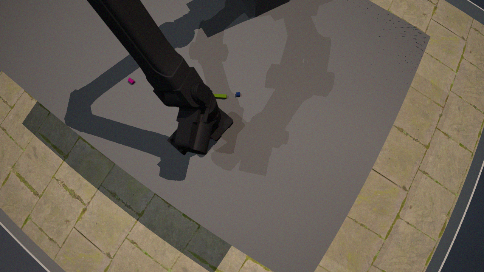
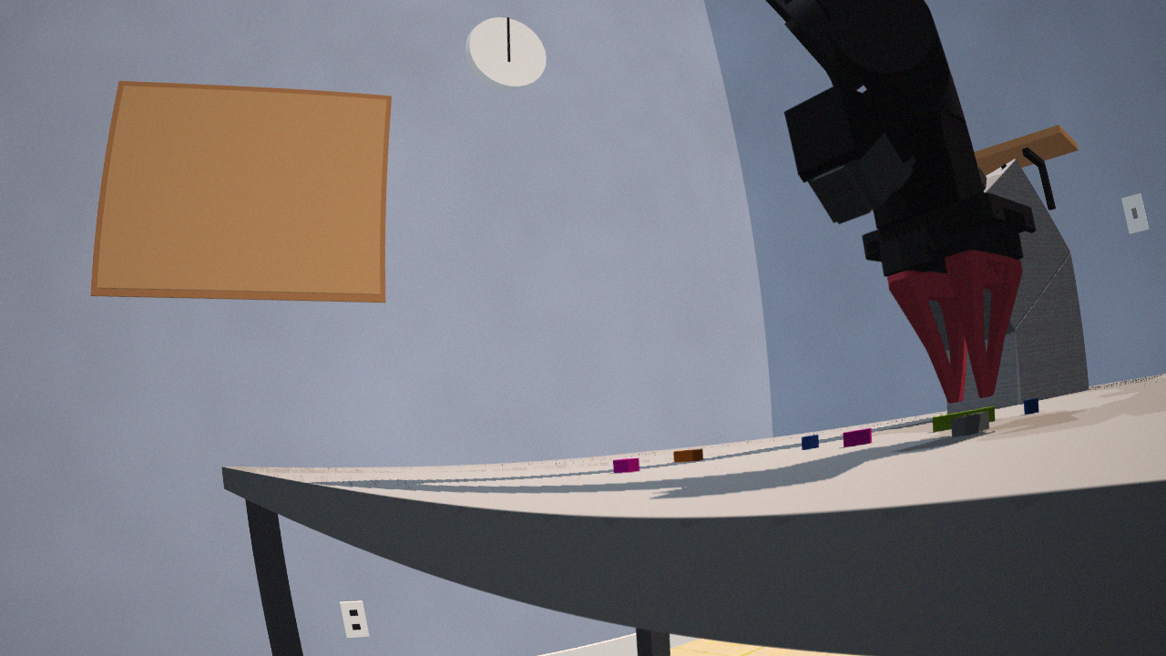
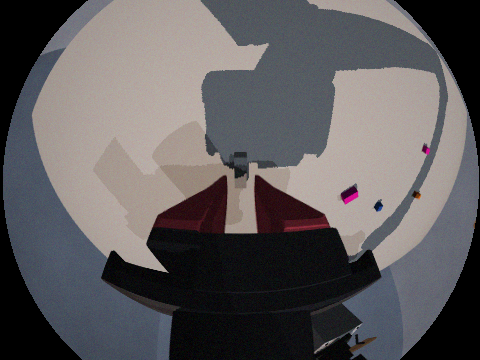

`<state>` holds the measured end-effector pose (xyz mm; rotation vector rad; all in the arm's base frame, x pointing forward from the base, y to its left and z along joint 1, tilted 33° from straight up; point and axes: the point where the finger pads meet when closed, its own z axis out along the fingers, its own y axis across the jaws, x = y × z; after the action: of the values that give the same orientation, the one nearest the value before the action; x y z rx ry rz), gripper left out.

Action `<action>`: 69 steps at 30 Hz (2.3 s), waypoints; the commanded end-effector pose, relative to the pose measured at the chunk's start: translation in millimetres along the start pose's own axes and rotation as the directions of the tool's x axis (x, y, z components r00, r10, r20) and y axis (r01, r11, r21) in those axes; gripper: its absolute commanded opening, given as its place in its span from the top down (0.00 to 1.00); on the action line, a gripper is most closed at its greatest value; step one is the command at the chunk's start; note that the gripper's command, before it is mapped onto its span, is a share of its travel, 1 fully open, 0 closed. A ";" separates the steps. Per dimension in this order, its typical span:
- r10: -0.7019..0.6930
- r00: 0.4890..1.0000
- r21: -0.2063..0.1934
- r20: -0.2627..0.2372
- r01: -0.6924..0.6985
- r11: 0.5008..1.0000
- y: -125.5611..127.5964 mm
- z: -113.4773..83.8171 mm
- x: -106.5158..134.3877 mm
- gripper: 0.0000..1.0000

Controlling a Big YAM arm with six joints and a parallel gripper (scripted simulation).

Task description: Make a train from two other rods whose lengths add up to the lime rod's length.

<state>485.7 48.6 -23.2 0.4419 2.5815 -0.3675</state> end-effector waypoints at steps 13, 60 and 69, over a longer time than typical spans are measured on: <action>0.007 1.000 -0.012 0.016 -0.007 1.000 4.3 -3.7 -5.4 0.77; 0.004 1.000 -0.017 0.019 -0.003 1.000 9.5 -5.7 -1.9 0.77; 0.004 1.000 -0.017 0.019 -0.003 1.000 9.5 -5.7 -1.9 0.77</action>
<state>484.3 48.3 -24.2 0.4426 2.5823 -0.3679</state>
